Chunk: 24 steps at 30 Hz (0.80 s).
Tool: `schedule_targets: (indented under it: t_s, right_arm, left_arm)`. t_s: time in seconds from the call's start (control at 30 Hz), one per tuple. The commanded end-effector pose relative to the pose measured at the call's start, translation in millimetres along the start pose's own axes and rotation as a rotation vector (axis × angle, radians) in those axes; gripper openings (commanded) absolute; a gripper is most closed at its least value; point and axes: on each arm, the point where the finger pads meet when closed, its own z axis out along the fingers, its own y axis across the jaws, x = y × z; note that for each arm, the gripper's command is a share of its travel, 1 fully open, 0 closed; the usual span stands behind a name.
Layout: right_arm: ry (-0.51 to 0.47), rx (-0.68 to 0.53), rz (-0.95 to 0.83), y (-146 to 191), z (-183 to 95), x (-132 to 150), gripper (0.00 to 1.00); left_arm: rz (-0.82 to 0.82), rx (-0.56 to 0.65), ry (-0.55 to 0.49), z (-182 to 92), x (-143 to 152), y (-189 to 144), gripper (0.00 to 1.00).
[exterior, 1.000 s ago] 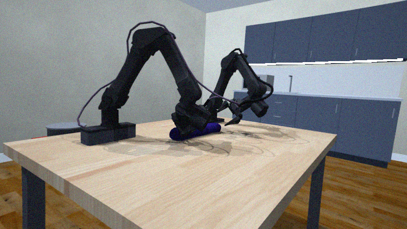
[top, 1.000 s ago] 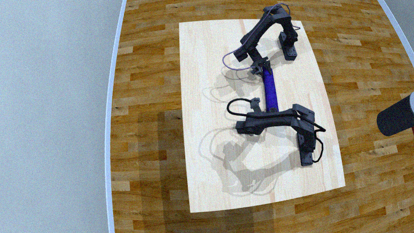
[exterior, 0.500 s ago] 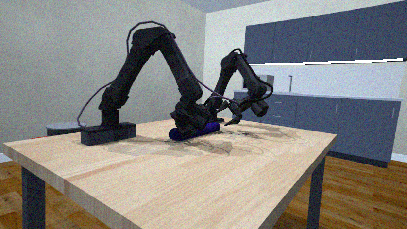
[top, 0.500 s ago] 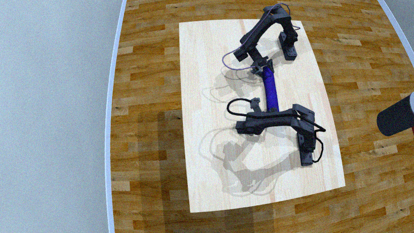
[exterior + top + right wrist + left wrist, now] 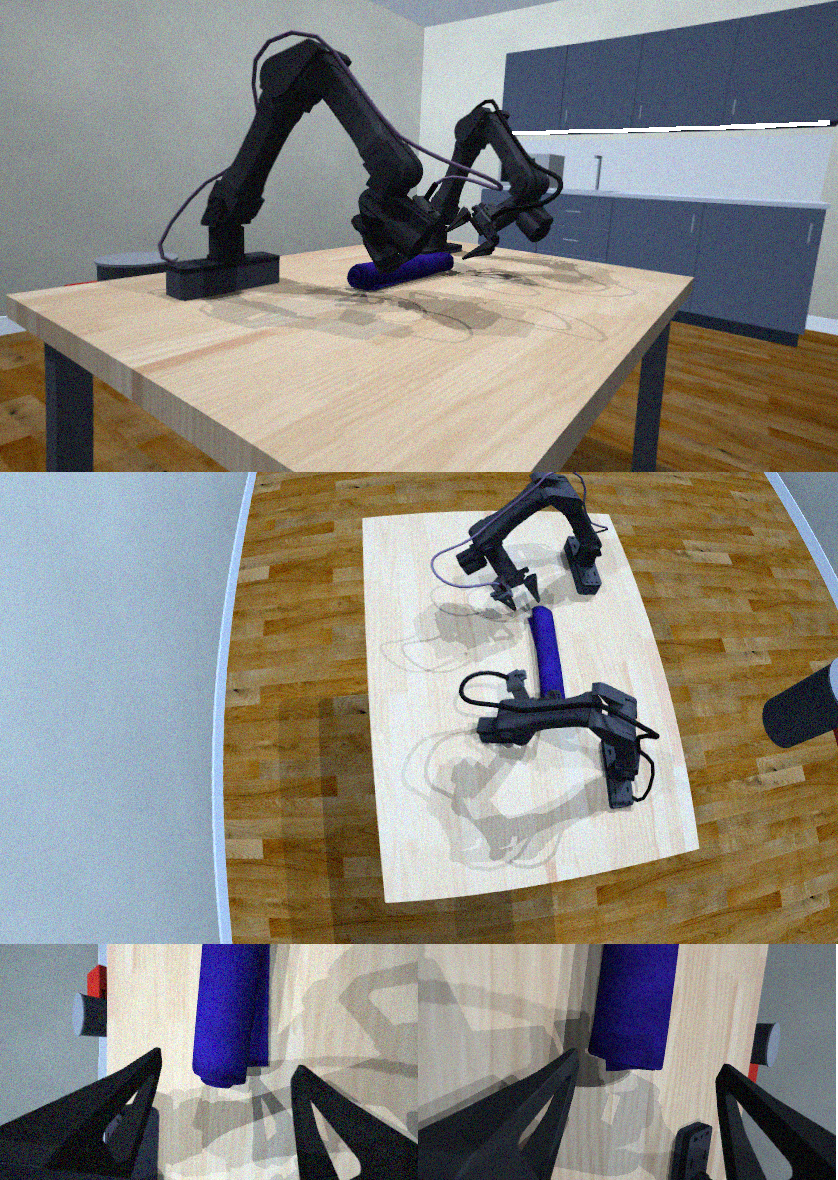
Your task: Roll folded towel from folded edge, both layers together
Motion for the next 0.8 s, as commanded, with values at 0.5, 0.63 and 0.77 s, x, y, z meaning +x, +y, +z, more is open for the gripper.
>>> schedule_targets:
  t_s: [0.5, 0.63, 0.77]
  right_arm:
    - [0.053, 0.125, -0.140, 25.3, -25.0, 5.1, 0.85]
    - [0.076, 0.219, -0.211, 35.0, -36.1, 10.4, 0.85]
    - [0.103, 0.327, -0.291, 46.0, -48.8, 16.4, 0.85]
  left_arm:
    - [0.096, -0.181, 0.027, -18.0, 5.3, -23.4, 0.85]
    - [0.141, -0.289, 0.050, -26.3, 12.3, -38.6, 0.85]
    - [0.193, -0.412, 0.076, -35.8, 20.3, -55.8, 0.85]
